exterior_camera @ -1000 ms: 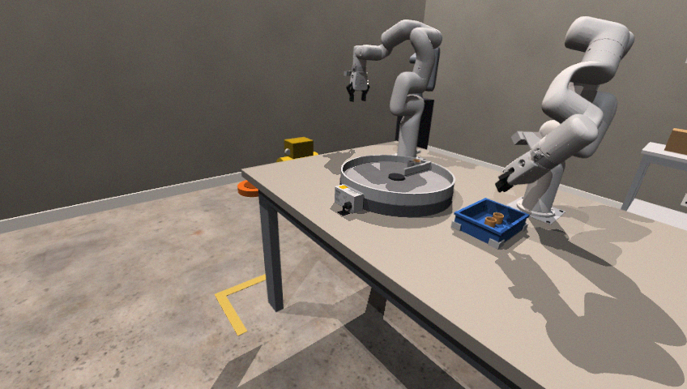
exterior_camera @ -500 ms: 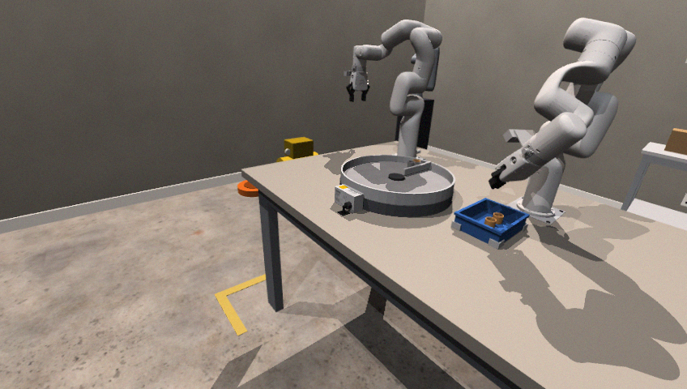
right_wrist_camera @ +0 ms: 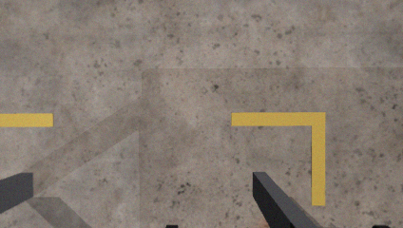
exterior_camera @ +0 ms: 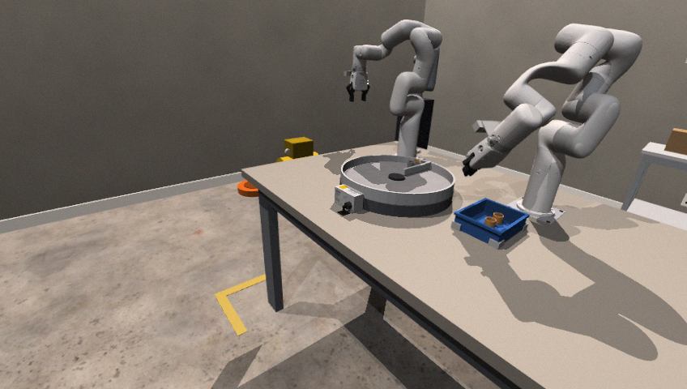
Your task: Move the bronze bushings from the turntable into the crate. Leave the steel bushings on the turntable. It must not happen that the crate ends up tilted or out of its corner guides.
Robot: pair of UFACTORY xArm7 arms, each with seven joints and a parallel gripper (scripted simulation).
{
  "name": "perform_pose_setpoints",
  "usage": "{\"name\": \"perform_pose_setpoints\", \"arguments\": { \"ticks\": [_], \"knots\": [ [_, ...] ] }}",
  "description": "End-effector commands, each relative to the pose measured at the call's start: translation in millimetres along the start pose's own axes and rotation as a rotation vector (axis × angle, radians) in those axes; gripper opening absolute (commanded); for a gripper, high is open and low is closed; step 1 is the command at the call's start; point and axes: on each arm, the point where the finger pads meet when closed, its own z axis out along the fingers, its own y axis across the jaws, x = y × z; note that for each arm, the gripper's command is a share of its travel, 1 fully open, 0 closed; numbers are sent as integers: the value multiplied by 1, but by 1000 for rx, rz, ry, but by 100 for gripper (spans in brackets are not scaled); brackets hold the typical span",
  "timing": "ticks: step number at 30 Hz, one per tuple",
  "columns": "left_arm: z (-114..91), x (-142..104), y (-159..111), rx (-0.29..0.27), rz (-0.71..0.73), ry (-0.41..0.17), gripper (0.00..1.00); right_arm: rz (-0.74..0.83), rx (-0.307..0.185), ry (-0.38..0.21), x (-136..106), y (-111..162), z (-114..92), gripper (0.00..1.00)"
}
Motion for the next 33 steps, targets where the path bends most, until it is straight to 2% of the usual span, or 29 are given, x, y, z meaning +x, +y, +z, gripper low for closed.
{"name": "perform_pose_setpoints", "arguments": {
  "ticks": [1, 4, 5, 19, 21, 22, 33],
  "knots": [
    [27, 28, -16, 7, 1, -5, 12, 0, 0, 5, 1, 0, -2, 100],
    [31, 34, -18, 7, 1, -5, 12, 0, 0, 5, 1, 0, -2, 100],
    [44, 49, -23, 7, 1, -4, 12, 0, 0, 5, 1, 0, -2, 100],
    [105, 120, -45, 8, 1, -4, 12, 0, 0, 5, 1, 0, -2, 100],
    [105, 120, -45, 8, 1, -4, 12, 0, 0, 5, 1, 0, -2, 100],
    [118, 136, -50, 8, 1, -4, 12, 0, 0, 5, 1, 0, -2, 100],
    [168, 195, -68, 8, 1, -4, 12, 0, 0, 5, 1, 0, -2, 100]
  ]
}}
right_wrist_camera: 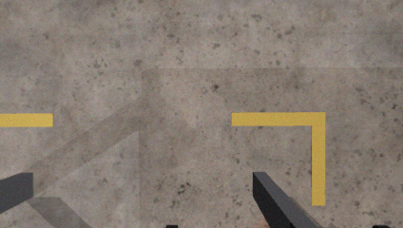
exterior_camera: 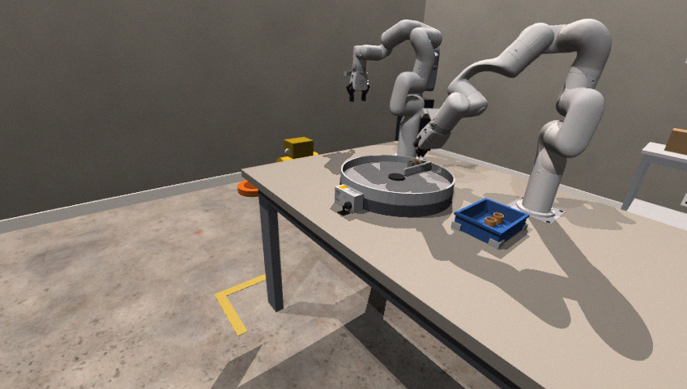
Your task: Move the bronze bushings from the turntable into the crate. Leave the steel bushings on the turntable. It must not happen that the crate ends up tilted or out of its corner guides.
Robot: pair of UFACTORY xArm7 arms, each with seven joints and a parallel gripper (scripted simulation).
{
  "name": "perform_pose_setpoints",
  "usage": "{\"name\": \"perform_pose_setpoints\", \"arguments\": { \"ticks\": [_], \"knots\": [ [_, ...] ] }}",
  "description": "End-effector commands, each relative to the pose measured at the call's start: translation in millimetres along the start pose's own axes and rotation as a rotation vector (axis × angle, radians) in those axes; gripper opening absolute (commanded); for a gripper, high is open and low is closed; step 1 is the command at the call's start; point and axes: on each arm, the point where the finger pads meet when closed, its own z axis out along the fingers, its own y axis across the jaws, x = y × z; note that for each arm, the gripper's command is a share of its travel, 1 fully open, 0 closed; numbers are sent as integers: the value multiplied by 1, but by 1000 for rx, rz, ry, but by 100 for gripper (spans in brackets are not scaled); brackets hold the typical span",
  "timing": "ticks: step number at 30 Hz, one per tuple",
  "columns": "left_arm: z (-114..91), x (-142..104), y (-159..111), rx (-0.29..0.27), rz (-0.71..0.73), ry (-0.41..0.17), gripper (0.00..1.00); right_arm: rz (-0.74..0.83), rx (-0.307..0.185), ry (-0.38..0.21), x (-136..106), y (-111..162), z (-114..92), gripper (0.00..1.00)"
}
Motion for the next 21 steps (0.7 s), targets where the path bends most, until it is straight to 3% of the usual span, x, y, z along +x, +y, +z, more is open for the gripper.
{"name": "perform_pose_setpoints", "arguments": {
  "ticks": [1, 3, 21],
  "knots": [
    [28, 29, -15, 5, 2, 0, 12, 0, 0, 5, 1, 0, -2, 100],
    [35, 38, -17, 5, 2, 0, 12, 0, 0, 5, 1, 0, -2, 100],
    [37, 39, -18, 5, 2, 1, 12, 0, 0, 5, 1, 0, -2, 100]
  ]
}}
